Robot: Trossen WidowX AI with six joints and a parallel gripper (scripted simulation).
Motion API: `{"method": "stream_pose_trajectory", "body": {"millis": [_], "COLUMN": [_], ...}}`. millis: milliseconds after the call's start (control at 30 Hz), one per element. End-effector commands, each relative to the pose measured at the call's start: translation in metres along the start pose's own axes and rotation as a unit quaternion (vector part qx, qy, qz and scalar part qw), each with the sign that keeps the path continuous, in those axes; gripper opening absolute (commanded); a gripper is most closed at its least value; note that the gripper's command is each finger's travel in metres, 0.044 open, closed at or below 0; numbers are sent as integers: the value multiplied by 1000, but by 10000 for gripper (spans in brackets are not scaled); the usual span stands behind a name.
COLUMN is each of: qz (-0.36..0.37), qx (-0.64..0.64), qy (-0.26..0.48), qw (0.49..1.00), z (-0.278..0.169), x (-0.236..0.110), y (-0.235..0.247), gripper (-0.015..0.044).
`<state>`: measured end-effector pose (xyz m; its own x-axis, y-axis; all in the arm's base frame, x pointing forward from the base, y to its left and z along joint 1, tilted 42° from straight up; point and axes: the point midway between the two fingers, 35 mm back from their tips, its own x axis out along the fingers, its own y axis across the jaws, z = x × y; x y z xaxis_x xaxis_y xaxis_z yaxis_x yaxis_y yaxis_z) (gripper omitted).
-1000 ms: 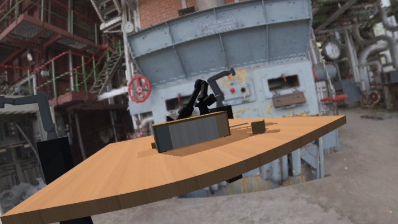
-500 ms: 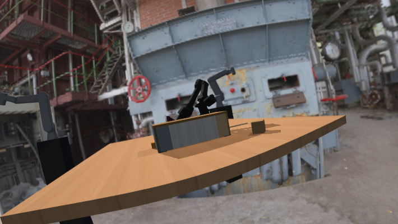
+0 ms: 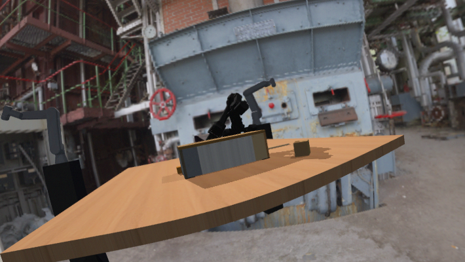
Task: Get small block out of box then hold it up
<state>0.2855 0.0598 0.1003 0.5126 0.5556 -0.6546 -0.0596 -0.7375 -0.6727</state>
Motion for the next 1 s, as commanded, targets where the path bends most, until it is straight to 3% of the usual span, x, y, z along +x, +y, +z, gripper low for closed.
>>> {"method": "stream_pose_trajectory", "body": {"millis": [0,467,967], "qz": [-5,-4,0], "qx": [-8,241,520], "qy": [3,-9,-22], "qw": [1000,970,854], "z": [-3,-2,0], "x": [-8,-17,-27], "y": [-4,1,6], "gripper": [0,0,0]}}
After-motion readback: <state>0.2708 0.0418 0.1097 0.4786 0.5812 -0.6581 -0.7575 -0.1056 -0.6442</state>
